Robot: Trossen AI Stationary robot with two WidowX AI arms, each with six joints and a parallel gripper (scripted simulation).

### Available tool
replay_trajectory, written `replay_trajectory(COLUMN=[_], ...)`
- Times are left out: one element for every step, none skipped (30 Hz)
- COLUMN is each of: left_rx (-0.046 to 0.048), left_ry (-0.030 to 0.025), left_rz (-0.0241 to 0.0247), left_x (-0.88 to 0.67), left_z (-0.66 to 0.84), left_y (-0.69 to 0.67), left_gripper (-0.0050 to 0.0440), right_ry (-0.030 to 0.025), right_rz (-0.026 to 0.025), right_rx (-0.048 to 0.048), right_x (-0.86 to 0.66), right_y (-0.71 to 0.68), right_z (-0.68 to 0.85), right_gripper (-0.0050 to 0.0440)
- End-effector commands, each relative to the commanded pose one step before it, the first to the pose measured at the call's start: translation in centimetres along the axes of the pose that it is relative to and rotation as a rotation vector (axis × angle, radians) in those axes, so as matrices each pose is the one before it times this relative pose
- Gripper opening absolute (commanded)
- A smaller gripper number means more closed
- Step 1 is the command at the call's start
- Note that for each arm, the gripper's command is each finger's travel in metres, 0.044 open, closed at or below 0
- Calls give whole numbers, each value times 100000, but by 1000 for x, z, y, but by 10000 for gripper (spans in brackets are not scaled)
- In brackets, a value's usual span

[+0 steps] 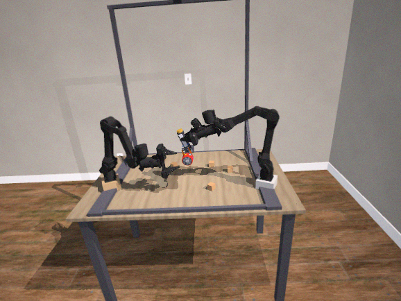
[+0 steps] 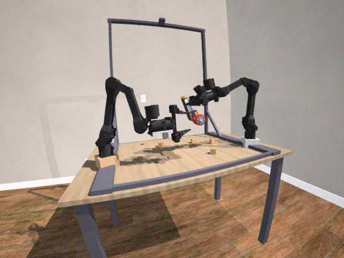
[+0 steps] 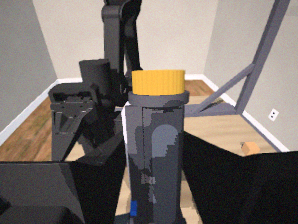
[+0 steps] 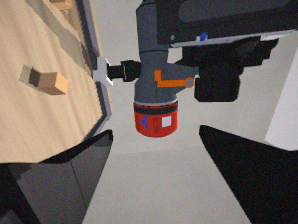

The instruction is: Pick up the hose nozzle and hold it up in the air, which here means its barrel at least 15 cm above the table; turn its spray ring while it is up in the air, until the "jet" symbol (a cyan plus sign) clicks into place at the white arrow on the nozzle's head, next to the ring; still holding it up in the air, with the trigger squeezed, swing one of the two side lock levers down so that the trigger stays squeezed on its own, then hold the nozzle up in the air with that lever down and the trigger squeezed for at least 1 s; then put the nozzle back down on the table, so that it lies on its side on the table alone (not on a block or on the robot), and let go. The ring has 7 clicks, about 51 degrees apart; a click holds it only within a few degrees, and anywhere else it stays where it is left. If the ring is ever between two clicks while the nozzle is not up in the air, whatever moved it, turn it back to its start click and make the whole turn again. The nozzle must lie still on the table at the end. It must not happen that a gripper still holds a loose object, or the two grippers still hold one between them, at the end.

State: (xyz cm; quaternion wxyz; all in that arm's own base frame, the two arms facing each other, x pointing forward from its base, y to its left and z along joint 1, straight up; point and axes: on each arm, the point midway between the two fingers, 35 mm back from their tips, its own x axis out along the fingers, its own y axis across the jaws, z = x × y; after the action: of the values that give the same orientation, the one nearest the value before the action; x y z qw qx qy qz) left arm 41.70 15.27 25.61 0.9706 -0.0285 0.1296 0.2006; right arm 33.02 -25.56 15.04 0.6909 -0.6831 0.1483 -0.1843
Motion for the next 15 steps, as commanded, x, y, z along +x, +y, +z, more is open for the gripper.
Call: replay_trajectory(left_rx=[264,0,0,0,0,0,0,0,0,0,0,0,0,0,0], left_ry=[-4980,0,0,0,0,0,0,0,0,0,0,0,0,0,0], left_rz=[-357,0,0,0,0,0,0,0,0,0,0,0,0,0,0], left_x=[-508,0,0,0,0,0,0,0,0,0,0,0,0,0,0], left_z=[1896,0,0,0,0,0,0,0,0,0,0,0,0,0,0], left_y=[-54,0,0,0,0,0,0,0,0,0,0,0,0,0,0], left_gripper=[170,170,170,170,170,170,170,170,170,170,170,170,170,170,170], right_ry=[217,22,0,0,1,1,29,1,1,23,1,1,18,1,1], right_rz=[-1790,-53,0,0,1,1,-35,1,1,-47,1,1,-46,1,1], right_rx=[-801,-80,0,0,0,0,-70,0,0,-65,0,0,-57,0,0], right_x=[1178,183,0,0,167,166,156,166,158,170,167,166,176,166,158], right_y=[-683,-29,0,0,2,2,-21,2,2,-25,1,2,-23,2,2], right_z=[-31,-1,0,0,0,1,-4,2,3,-5,1,1,-1,2,3], right_gripper=[408,408,408,408,408,408,408,408,408,408,408,408,408,408,408])
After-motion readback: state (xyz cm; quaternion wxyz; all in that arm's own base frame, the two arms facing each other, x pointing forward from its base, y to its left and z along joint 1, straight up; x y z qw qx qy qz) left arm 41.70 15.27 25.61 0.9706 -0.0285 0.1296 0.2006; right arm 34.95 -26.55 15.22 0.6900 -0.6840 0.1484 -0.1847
